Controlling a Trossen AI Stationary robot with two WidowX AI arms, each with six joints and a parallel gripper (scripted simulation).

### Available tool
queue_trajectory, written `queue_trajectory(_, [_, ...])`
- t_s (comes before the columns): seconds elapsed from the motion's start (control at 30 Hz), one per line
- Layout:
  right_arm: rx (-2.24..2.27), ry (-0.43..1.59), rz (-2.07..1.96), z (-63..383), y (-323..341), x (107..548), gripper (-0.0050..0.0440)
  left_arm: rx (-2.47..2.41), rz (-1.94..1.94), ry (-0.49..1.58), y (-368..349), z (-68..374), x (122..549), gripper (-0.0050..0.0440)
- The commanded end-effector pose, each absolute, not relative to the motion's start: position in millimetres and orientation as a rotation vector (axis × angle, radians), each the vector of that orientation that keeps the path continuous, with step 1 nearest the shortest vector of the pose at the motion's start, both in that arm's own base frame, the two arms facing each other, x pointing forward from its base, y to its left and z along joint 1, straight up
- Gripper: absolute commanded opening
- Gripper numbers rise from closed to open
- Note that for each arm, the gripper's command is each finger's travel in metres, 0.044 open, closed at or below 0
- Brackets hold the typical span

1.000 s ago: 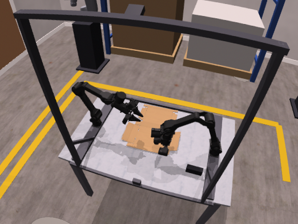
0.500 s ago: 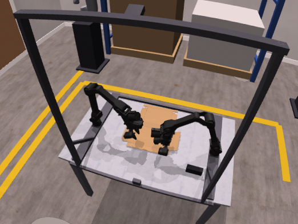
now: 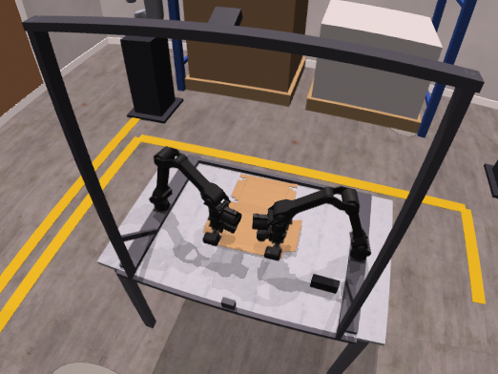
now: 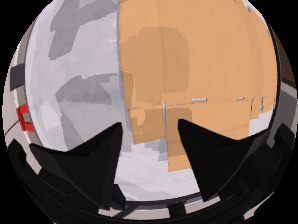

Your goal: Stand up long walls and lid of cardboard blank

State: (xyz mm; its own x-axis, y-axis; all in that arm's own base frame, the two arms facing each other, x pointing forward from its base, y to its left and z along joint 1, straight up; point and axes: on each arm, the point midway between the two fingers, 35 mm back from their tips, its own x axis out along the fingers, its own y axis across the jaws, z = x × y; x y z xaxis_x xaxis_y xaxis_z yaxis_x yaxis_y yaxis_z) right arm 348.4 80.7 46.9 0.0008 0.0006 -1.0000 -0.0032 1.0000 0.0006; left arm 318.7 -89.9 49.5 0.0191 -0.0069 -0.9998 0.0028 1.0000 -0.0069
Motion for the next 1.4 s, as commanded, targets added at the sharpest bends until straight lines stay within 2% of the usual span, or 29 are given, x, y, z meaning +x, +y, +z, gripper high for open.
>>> queue_trajectory(0.0, [0.021, 1.546, 0.021, 48.8, 81.1, 352.1, 0.0251, -0.021, -0.021, 1.547, -91.2, 47.6, 322.3, 0.0254])
queue_trajectory(0.1, [0.065, 1.547, 0.066, 30.8, 79.0, 352.4, 0.0251, -0.065, -0.066, 1.544, -89.1, 29.5, 322.4, 0.0254])
queue_trajectory(1.37, [0.066, 1.547, 0.067, 25.2, 78.8, 352.6, 0.0251, -0.066, -0.067, 1.544, -88.9, 24.1, 322.5, 0.0254])
